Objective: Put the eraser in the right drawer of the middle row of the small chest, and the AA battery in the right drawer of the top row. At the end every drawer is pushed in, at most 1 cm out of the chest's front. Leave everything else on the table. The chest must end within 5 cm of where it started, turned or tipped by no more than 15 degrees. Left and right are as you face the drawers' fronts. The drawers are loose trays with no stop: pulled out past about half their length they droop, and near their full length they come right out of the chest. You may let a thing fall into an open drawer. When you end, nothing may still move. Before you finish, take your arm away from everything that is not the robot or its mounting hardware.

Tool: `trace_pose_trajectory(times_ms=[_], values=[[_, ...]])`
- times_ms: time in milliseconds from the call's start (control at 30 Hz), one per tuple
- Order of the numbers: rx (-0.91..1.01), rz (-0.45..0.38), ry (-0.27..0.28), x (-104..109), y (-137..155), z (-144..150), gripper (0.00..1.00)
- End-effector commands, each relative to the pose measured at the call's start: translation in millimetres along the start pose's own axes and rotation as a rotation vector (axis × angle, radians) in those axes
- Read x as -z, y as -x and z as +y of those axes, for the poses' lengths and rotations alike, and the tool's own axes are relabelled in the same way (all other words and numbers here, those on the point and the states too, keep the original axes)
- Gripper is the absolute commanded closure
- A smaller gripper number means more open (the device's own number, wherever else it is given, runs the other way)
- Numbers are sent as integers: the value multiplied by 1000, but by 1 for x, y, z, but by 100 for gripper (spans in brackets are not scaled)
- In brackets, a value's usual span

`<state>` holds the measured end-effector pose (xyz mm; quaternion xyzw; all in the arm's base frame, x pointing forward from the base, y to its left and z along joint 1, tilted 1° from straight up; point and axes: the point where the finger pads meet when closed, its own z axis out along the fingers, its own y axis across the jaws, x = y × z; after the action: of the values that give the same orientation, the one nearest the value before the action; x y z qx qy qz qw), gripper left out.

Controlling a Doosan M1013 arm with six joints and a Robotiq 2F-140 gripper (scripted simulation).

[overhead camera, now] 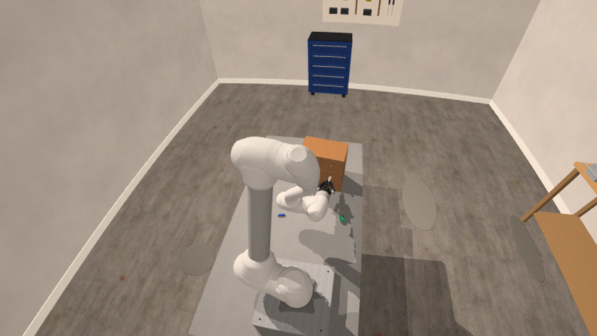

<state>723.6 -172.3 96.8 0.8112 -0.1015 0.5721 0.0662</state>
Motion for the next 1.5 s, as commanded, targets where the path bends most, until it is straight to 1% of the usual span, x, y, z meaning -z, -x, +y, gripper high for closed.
trace_pose_trajectory(times_ms=[0,100,167,233,500,833,900,1100,1167,1267,1467], values=[[0,0,0,0,0,0,100],[0,0,0,4,1,0,100],[0,0,0,10,3,0,100],[0,0,0,10,3,0,100],[0,0,0,43,16,0,100],[0,0,0,51,17,0,100],[0,0,0,59,17,0,100],[0,0,0,90,16,0,100],[0,0,0,97,15,0,100],[0,0,0,101,15,0,100],[0,0,0,101,15,0,100]])
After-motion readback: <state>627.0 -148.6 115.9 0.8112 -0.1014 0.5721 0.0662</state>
